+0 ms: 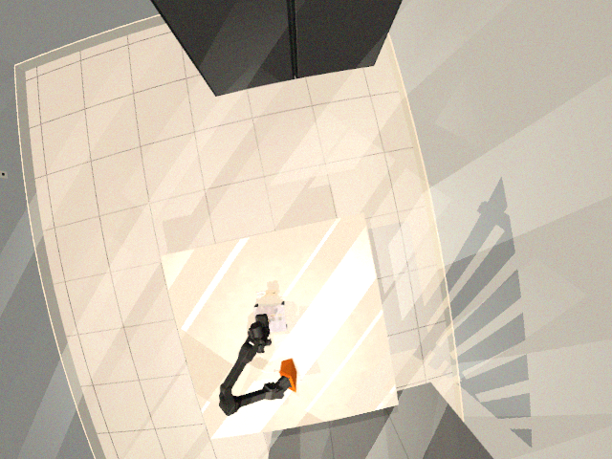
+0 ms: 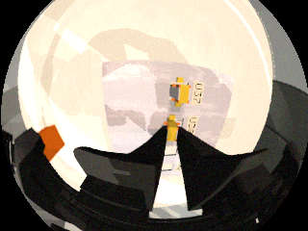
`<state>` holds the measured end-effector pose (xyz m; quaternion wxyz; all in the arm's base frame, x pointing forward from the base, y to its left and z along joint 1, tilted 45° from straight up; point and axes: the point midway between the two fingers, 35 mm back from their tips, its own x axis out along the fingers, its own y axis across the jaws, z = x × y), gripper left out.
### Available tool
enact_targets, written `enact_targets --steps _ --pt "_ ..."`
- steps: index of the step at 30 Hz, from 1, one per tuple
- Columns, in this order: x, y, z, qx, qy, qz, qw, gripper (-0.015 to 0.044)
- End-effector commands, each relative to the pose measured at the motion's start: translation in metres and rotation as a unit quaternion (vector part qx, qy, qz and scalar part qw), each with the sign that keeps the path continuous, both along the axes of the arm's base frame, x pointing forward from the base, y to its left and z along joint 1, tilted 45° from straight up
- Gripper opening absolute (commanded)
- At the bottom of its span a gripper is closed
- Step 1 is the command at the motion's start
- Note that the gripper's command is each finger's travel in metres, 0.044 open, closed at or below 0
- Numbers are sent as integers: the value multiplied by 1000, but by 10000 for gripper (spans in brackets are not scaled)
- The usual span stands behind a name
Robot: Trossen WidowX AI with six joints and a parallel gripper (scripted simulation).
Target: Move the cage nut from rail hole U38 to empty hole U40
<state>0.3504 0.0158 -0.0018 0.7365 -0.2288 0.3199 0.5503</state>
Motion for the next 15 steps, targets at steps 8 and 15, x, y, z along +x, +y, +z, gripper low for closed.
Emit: enact_targets --steps 8,15 --pt "-1 0 -1 -2 -4 -7 1000 30" --pt "-2 0 -1 -3 -6 -9 1000 30"
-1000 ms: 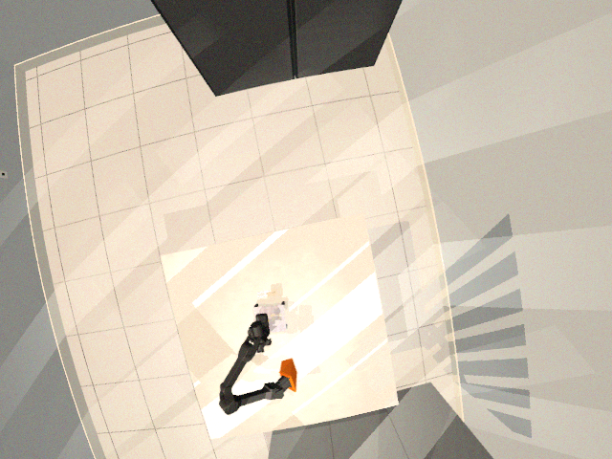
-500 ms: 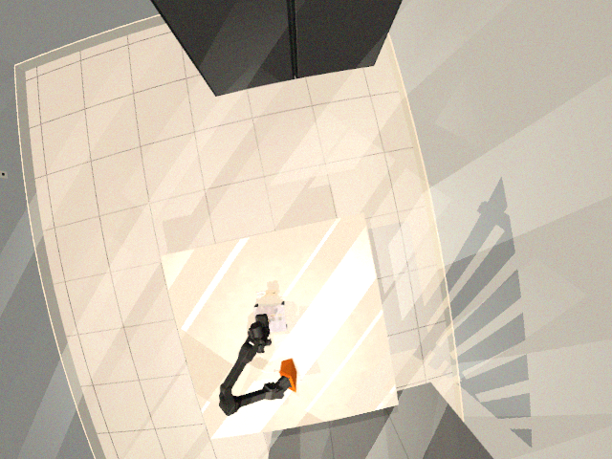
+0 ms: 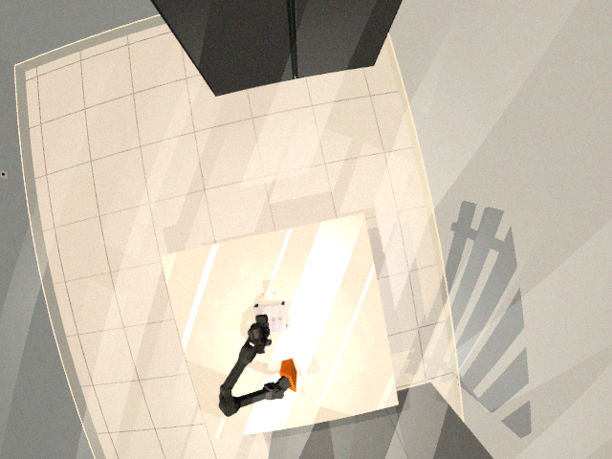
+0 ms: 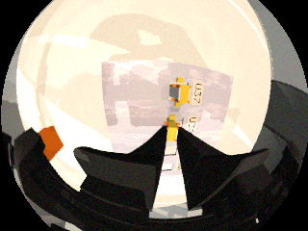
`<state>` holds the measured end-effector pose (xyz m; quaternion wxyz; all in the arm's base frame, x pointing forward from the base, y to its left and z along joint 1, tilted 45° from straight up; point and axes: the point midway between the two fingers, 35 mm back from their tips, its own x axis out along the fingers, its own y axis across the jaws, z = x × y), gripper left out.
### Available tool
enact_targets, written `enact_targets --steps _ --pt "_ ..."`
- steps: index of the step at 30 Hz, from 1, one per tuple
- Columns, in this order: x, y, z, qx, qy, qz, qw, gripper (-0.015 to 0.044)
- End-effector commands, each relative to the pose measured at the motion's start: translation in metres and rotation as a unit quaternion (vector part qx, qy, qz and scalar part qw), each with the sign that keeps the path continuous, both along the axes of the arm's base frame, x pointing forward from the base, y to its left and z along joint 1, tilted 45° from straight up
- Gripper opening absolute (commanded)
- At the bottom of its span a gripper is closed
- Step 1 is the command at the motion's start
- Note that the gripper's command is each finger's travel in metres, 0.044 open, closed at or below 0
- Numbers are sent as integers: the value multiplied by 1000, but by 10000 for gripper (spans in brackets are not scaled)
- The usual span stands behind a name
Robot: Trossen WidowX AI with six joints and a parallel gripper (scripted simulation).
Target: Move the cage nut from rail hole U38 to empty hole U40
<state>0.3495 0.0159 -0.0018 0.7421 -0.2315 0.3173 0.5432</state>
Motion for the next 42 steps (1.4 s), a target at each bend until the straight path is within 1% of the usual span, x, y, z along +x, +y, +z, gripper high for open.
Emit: enact_targets --steps 1,42 --pt "-1 0 -1 -1 0 -3 1000 30" --pt "-3 0 -1 -8 -19 -23 1000 30"
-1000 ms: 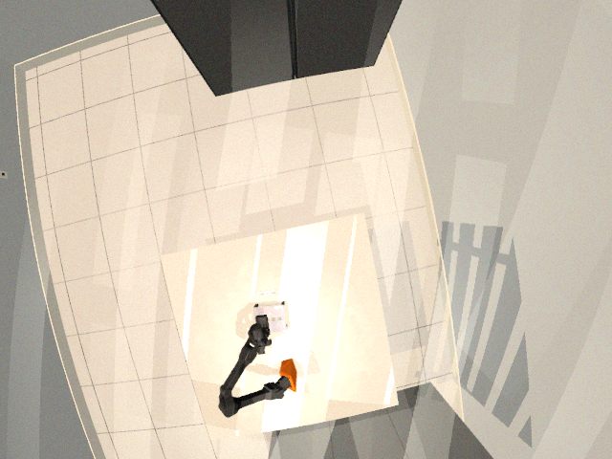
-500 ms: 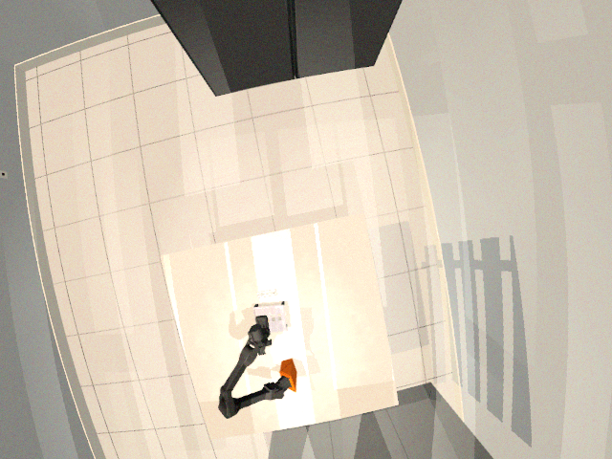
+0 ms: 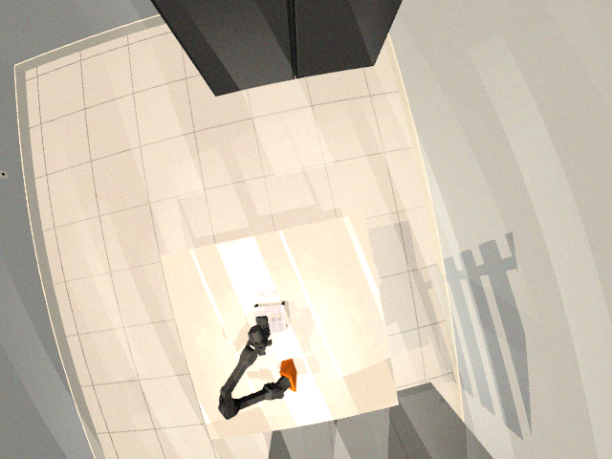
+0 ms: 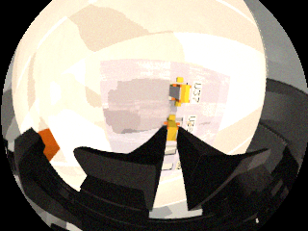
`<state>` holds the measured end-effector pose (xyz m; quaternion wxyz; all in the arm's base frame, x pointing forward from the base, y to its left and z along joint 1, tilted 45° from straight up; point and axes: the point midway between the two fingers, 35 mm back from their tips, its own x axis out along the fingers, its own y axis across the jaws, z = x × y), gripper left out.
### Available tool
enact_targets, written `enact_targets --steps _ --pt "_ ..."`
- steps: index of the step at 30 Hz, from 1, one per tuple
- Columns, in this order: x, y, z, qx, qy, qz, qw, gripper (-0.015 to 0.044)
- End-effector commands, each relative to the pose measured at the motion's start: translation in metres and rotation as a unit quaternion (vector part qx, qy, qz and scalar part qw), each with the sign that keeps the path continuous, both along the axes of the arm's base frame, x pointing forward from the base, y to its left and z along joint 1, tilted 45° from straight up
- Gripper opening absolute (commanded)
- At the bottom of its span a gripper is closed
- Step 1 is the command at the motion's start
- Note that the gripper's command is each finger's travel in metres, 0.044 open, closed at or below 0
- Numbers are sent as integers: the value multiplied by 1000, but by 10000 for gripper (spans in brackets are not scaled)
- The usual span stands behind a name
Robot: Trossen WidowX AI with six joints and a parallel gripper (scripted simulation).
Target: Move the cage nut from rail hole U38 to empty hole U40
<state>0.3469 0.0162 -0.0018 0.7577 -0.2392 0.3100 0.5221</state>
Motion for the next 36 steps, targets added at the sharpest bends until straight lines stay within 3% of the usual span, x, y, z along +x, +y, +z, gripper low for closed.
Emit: enact_targets --steps 1,36 --pt "-1 -1 -1 -3 0 -4 1000 30" --pt "-2 0 -1 -8 -17 -21 1000 30"
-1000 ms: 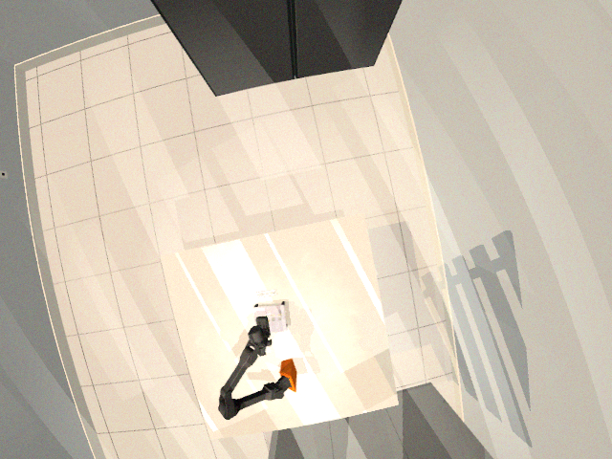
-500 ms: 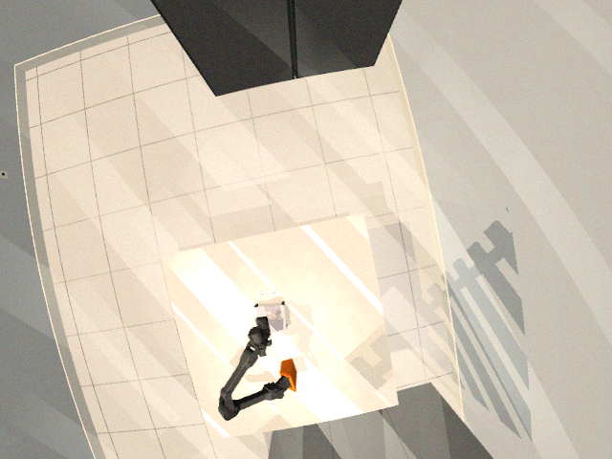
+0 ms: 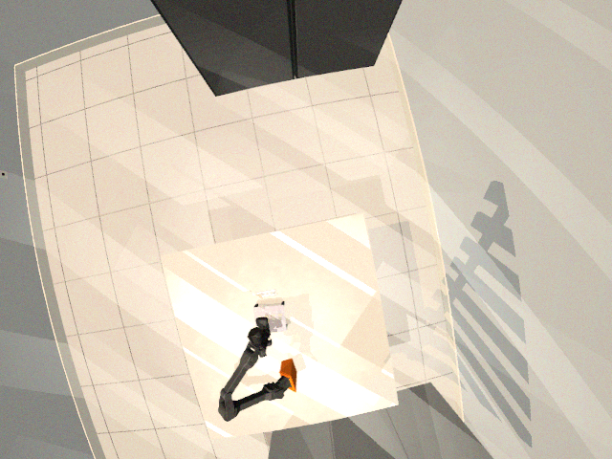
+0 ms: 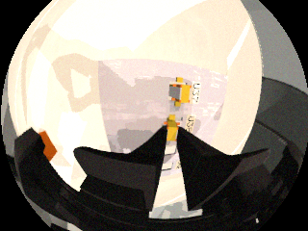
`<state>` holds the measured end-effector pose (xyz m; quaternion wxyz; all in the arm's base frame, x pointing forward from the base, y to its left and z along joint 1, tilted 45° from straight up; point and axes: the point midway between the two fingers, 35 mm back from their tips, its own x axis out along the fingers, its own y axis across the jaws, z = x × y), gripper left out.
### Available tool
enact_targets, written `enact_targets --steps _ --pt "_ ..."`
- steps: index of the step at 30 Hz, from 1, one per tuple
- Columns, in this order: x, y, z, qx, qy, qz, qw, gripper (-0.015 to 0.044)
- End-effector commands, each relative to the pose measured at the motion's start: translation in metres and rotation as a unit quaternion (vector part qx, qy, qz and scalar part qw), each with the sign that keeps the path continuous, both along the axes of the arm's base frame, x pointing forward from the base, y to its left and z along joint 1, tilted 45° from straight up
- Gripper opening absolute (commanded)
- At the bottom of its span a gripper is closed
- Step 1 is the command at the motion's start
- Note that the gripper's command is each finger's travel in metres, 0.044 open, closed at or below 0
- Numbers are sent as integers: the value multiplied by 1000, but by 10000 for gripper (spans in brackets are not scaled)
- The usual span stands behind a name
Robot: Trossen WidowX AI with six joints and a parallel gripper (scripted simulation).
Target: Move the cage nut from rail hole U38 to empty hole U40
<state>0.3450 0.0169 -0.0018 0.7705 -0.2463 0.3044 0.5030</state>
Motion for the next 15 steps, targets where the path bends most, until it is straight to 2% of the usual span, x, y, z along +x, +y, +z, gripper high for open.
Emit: enact_targets --steps 1,15 --pt "0 0 -1 -3 -1 -3 1000 30" --pt "-1 0 -1 -5 -7 -10 1000 30"
